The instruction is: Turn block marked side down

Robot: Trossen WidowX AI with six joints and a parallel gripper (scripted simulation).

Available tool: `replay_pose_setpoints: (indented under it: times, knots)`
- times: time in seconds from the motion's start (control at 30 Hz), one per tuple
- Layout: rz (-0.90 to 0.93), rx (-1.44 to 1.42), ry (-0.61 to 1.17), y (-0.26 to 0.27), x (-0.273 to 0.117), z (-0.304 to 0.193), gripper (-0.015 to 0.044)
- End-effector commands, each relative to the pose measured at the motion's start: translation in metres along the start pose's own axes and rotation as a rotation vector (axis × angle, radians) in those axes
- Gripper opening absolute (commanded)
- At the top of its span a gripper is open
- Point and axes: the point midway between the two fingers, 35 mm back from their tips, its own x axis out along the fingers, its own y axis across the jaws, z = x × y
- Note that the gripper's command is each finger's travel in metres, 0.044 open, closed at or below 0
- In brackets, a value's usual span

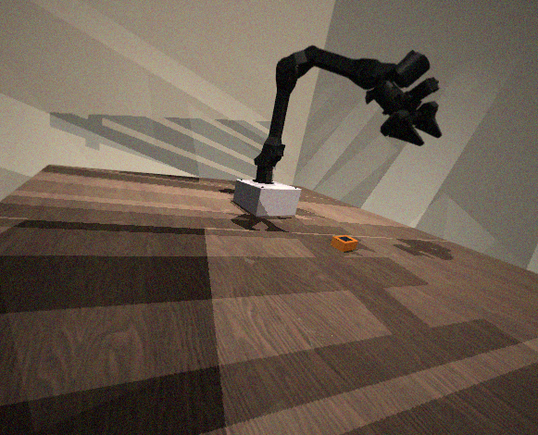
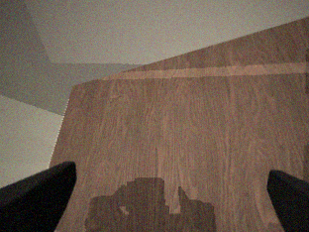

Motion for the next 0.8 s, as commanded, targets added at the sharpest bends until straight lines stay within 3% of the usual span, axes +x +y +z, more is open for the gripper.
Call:
replay_pose_setpoints:
  times: [0.0,0.23,0.43,0.77]
  knots:
    - [-0.124,-0.073,0.115,-0.044,0.029,-0.013,0.044]
    - [-0.319,-0.182,0.458,-0.147,0.069,-0.053,0.044]
    - [-0.376,-0.193,0.816,-0.232,0.073,-0.096,0.044]
    - [-0.375,-0.189,0.857,-0.246,0.086,-0.121,0.044]
